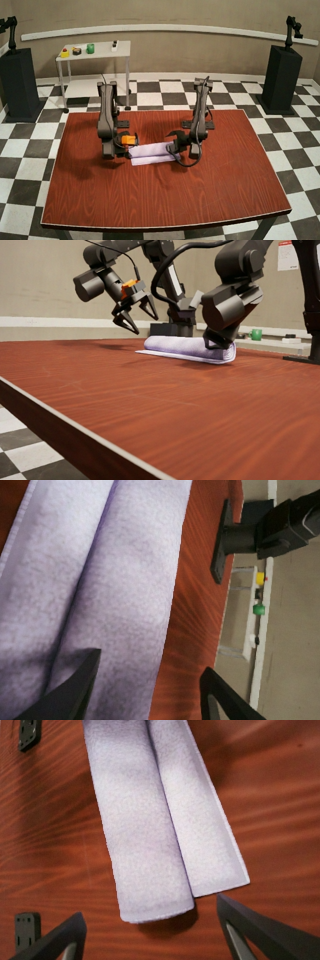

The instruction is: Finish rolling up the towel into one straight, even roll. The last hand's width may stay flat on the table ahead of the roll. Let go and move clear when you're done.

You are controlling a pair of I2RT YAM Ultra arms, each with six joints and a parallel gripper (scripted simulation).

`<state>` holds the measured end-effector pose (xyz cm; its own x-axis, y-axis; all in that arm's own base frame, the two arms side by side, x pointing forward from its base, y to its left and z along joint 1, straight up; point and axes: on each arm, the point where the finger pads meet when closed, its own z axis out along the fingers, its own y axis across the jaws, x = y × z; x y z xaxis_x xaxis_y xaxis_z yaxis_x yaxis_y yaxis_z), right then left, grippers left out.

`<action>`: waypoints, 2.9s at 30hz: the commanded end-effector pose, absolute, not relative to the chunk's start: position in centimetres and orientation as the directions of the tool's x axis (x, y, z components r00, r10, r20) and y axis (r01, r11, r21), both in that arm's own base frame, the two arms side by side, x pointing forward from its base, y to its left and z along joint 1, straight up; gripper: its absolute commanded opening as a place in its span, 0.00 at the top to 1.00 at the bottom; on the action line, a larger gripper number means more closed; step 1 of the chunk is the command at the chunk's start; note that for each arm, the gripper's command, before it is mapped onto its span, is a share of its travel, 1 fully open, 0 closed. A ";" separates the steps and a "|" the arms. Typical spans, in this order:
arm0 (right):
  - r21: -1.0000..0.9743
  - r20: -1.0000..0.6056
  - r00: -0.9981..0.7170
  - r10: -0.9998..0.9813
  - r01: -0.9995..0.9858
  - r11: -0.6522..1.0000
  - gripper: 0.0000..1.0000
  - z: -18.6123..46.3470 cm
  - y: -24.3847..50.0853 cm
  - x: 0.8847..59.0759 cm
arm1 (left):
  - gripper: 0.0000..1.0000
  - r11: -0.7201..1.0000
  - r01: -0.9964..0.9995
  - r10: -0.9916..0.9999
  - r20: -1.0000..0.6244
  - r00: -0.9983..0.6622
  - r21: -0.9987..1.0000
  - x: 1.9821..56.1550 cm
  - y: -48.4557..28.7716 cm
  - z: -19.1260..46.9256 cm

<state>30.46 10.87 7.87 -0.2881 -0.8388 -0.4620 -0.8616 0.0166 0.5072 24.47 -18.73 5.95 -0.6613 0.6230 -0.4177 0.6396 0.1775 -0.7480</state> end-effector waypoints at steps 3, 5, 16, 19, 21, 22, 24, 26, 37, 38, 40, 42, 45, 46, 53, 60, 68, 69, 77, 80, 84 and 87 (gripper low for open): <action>0.629 -0.445 -0.260 -0.857 -0.772 -0.092 0.15 8.8 10.8 31.4 | 0.18 0.189 0.682 0.652 -0.429 -0.625 -0.707 25.3 -18.2 5.7; 0.629 -0.445 -0.260 -0.857 -0.772 -0.092 0.15 8.8 10.8 31.4 | 0.15 0.189 0.682 0.652 -0.429 -0.625 -0.707 25.3 -18.1 5.7; 0.629 -0.445 -0.260 -0.857 -0.772 -0.092 0.15 8.8 10.8 31.4 | 0.15 0.189 0.682 0.652 -0.429 -0.625 -0.707 26.8 -15.2 8.0; 0.629 -0.445 -0.260 -0.857 -0.772 -0.092 0.15 8.8 10.8 31.4 | 0.15 0.189 0.682 0.652 -0.429 -0.625 -0.707 27.4 -14.0 8.9; 0.629 -0.445 -0.260 -0.857 -0.772 -0.092 0.15 8.8 10.8 31.4 | 0.15 0.189 0.682 0.652 -0.429 -0.625 -0.707 27.7 -13.4 9.3; 0.629 -0.445 -0.260 -0.857 -0.772 -0.092 0.15 8.8 10.8 31.4 | 0.15 0.189 0.682 0.652 -0.429 -0.625 -0.707 27.8 -13.2 9.5; 0.629 -0.445 -0.260 -0.857 -0.772 -0.092 0.15 8.8 10.8 31.4 | 0.15 0.189 0.682 0.652 -0.429 -0.625 -0.707 27.9 -13.1 9.6; 0.625 -0.446 -0.258 -0.857 -0.775 -0.092 0.15 8.8 10.8 31.4 | 0.15 0.191 0.685 0.653 -0.430 -0.623 -0.703 27.9 -13.0 9.7; 0.522 -0.469 -0.189 -0.863 -0.847 -0.099 0.15 10.2 9.6 30.9 | 0.15 0.238 0.762 0.685 -0.453 -0.571 -0.602 26.3 -11.6 10.9; 0.503 -0.472 -0.176 -0.864 -0.859 -0.100 0.15 10.4 9.4 30.8 | 0.15 0.246 0.775 0.690 -0.456 -0.562 -0.582 26.0 -11.4 11.2; 0.460 -0.478 -0.148 -0.866 -0.882 -0.103 0.15 11.0 9.0 30.7 | 0.15 0.262 0.801 0.703 -0.462 -0.541 -0.538 25.4 -10.8 11.7; 0.411 -0.483 -0.117 -0.868 -0.905 -0.107 0.15 11.6 8.5 30.5 | 0.15 0.278 0.827 0.717 -0.467 -0.517 -0.489 24.7 -10.2 12.2; 0.329 -0.487 -0.066 -0.871 -0.937 -0.113 0.15 12.5 7.7 30.2 | 0.15 0.301 0.864 0.740 -0.472 -0.478 -0.403 23.6 -9.3 13.1; 0.300 -0.488 -0.048 -0.872 -0.947 -0.116 0.15 12.9 7.4 30.1 | 0.15 0.308 0.875 0.749 -0.473 -0.465 -0.372 23.2 -8.9 13.4; 0.141 -0.480 0.047 -0.876 -0.981 -0.130 0.15 14.6 5.9 29.5 | 0.15 0.336 0.920 0.792 -0.467 -0.393 -0.204 21.1 -7.1 15.1; -0.091 -0.443 0.177 -0.879 -0.984 -0.153 0.15 17.2 3.8 28.7 | 0.15 0.348 0.936 0.852 -0.433 -0.295 0.048 18.2 -4.6 17.5; -0.269 -0.393 0.271 -0.878 -0.948 -0.172 0.15 19.2 2.1 28.0 | 0.15 0.334 0.910 0.894 -0.387 -0.225 0.244 15.9 -2.5 19.4; -0.295 -0.384 0.285 -0.878 -0.939 -0.175 0.15 19.5 1.9 27.9 | 0.15 0.330 0.904 0.900 -0.378 -0.215 0.273 15.5 -2.2 19.7; -0.452 -0.320 0.362 -0.876 -0.870 -0.194 0.15 21.4 0.3 27.3 | 0.15 0.296 0.844 0.935 -0.318 -0.159 0.447 13.4 -0.3 21.4; -0.484 -0.304 0.377 -0.875 -0.852 -0.199 0.15 21.8 0.0 27.2 | 0.15 0.286 0.828 0.941 -0.304 -0.149 0.482 12.9 0.1 21.8; -0.496 -0.298 0.382 -0.875 -0.845 -0.200 0.15 21.9 -0.2 27.2 | 0.15 0.283 0.821 0.943 -0.298 -0.145 0.495 12.7 0.2 22.0; -0.500 -0.296 0.384 -0.875 -0.842 -0.201 0.15 22.0 -0.2 27.1 | 0.15 0.281 0.819 0.944 -0.296 -0.143 0.500 12.7 0.3 22.0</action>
